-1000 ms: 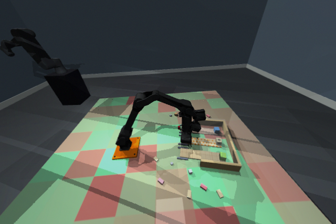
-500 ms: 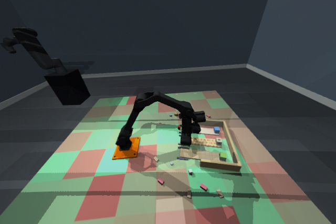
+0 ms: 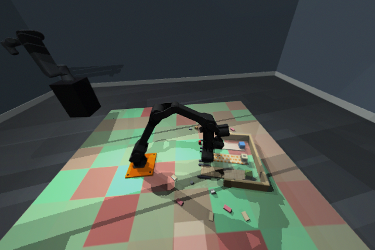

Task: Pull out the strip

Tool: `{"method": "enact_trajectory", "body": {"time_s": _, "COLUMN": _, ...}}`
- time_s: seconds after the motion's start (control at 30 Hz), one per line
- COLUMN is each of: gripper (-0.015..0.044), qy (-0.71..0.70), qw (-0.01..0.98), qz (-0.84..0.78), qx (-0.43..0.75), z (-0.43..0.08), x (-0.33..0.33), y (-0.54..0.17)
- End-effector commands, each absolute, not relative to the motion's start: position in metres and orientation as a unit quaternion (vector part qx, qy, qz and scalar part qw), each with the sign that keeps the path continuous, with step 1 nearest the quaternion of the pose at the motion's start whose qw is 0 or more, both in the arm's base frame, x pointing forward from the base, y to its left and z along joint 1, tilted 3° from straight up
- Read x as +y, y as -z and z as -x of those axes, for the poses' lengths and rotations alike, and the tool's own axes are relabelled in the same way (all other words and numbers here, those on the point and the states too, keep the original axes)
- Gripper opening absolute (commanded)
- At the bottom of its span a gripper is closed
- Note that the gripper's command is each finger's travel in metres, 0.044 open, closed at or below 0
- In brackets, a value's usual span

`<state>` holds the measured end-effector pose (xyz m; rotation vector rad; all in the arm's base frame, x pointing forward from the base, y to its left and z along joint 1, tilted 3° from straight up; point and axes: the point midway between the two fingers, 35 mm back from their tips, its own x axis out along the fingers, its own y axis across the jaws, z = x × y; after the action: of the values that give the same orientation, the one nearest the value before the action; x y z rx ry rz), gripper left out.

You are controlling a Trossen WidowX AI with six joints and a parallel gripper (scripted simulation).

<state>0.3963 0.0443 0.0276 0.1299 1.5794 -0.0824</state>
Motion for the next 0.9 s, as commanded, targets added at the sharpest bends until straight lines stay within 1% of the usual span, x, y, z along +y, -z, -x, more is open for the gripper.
{"method": "enact_trajectory", "body": {"time_s": 0.0, "gripper": 0.0000, "qy": 0.039, "qw": 0.701, "qz": -0.058, "qx": 0.709, "z": -0.3964, "x": 0.0439, "y": -0.0266}}
{"method": "enact_trajectory", "body": {"time_s": 0.87, "gripper": 0.0000, "qy": 0.039, "qw": 0.701, "qz": -0.058, "qx": 0.709, "z": -0.3968, "x": 0.0440, "y": -0.0244}}
